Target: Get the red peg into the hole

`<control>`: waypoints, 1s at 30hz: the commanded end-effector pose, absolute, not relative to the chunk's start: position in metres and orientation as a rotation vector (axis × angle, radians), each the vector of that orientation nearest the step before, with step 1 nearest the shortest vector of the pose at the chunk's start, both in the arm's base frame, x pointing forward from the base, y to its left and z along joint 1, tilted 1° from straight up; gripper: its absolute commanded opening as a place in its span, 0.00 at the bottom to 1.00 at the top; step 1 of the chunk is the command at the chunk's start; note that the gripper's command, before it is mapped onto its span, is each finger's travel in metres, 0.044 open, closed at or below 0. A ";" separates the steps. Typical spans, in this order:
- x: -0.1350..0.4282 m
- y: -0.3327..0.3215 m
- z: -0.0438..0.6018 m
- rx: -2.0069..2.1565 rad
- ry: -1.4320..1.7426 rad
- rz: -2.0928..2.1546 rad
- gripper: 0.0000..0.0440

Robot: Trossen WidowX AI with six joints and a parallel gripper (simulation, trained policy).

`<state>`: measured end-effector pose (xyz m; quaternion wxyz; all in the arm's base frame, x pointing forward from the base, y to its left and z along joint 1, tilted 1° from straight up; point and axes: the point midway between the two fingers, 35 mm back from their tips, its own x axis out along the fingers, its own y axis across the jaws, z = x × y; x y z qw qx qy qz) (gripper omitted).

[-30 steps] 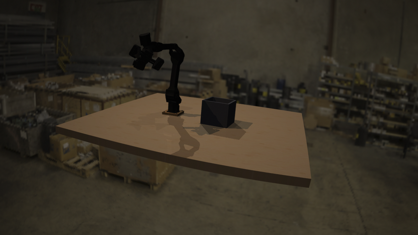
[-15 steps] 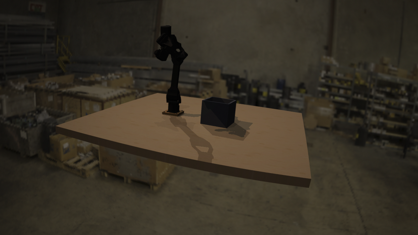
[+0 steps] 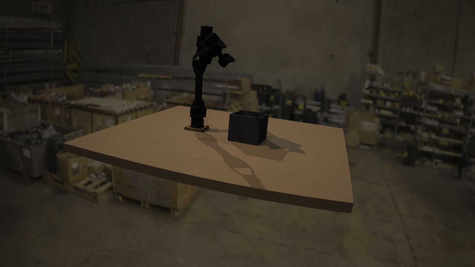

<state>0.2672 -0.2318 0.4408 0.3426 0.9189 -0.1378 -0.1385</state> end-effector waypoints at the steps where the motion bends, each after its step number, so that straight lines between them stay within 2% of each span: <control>1: 0.278 -0.211 0.443 2.380 -0.291 -0.337 1.00; 15: 0.309 -0.130 0.431 2.393 -0.012 -0.291 1.00; 30: 0.316 -0.053 0.396 2.400 0.281 -0.327 1.00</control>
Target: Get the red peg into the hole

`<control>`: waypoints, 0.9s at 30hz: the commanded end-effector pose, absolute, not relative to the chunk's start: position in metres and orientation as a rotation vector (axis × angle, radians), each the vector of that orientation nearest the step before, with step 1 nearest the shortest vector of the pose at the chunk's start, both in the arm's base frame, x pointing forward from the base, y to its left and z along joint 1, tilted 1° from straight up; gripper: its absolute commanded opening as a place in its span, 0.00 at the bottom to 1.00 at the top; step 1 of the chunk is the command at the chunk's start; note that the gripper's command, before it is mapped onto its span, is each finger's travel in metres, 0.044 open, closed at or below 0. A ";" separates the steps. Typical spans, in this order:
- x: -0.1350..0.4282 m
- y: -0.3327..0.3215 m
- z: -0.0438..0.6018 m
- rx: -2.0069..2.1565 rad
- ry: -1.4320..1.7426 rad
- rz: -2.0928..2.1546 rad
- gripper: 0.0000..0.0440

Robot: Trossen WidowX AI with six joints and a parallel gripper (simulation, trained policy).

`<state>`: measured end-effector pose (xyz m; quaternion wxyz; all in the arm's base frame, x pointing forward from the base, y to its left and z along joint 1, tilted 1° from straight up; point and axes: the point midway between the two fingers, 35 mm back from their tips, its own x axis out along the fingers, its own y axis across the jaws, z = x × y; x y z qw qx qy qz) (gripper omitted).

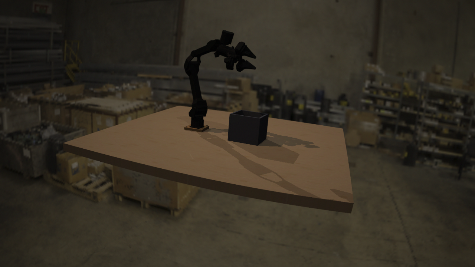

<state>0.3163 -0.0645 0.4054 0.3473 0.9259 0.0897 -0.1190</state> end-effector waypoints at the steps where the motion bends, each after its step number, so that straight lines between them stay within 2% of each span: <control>1: 0.316 -0.048 0.394 2.398 0.301 -0.330 1.00; 27: 0.280 0.069 0.308 2.214 0.881 -0.506 1.00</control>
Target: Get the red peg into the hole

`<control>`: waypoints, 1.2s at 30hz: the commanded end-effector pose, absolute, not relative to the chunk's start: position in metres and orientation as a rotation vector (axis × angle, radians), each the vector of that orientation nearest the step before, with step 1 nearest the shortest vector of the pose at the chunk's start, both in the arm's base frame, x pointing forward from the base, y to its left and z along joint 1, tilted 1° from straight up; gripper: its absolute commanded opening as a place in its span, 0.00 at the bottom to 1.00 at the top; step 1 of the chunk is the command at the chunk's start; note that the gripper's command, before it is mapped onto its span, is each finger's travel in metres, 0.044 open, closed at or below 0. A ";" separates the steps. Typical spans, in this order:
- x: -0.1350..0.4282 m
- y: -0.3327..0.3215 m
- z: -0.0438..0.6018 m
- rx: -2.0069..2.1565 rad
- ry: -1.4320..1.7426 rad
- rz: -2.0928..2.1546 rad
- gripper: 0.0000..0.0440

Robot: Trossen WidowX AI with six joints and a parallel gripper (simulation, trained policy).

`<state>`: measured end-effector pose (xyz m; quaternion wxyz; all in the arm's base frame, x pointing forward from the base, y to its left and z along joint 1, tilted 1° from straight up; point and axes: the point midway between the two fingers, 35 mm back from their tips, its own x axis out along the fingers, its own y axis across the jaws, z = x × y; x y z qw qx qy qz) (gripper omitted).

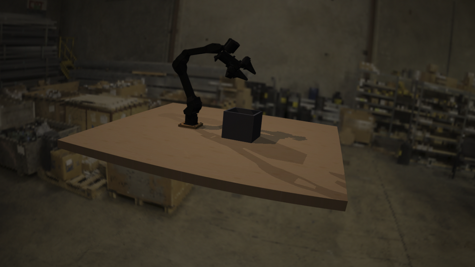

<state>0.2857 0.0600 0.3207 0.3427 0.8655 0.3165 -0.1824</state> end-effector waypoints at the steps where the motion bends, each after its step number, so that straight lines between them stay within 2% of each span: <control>1: 0.277 0.074 0.304 2.200 0.905 -0.517 1.00; 19: 0.216 0.131 0.225 1.838 1.306 -0.749 0.98; 36: 0.160 0.144 0.164 1.409 1.498 -0.919 0.99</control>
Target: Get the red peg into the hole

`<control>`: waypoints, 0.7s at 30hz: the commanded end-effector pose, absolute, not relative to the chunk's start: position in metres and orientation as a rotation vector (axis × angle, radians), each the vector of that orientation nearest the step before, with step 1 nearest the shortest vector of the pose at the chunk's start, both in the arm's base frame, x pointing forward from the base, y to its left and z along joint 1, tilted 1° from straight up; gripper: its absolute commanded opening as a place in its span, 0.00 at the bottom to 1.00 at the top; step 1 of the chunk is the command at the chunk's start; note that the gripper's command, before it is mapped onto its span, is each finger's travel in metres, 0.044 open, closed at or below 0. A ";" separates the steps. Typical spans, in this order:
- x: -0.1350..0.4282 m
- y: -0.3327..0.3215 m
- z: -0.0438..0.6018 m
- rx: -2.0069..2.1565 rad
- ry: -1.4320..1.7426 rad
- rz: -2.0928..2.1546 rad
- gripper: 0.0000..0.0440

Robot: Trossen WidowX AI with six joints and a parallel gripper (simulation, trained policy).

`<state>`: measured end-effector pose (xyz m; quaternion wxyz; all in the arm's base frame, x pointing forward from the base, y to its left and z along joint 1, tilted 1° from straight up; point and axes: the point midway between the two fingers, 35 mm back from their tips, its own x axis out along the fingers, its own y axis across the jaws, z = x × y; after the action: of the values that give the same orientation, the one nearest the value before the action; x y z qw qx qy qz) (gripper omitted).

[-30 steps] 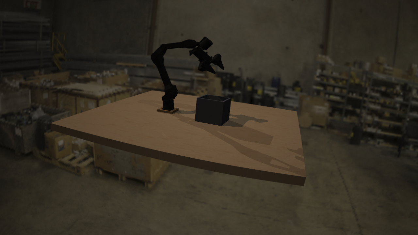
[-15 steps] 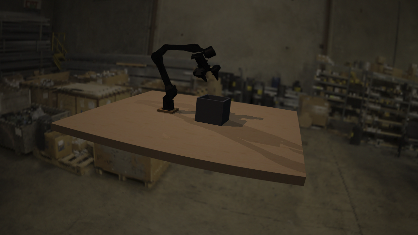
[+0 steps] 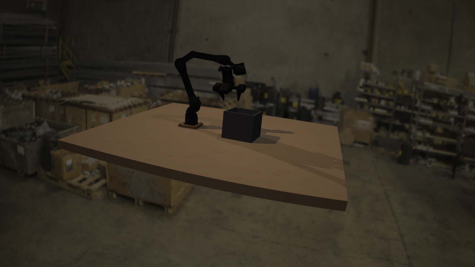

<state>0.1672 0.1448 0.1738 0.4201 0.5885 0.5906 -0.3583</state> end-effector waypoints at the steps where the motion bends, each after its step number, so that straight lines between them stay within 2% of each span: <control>1: 0.157 0.144 0.162 1.387 1.504 -0.924 1.00; 21: 0.133 0.140 0.107 1.138 1.596 -0.960 1.00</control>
<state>0.1357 0.1417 0.1157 0.4605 0.4731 0.6434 -0.3874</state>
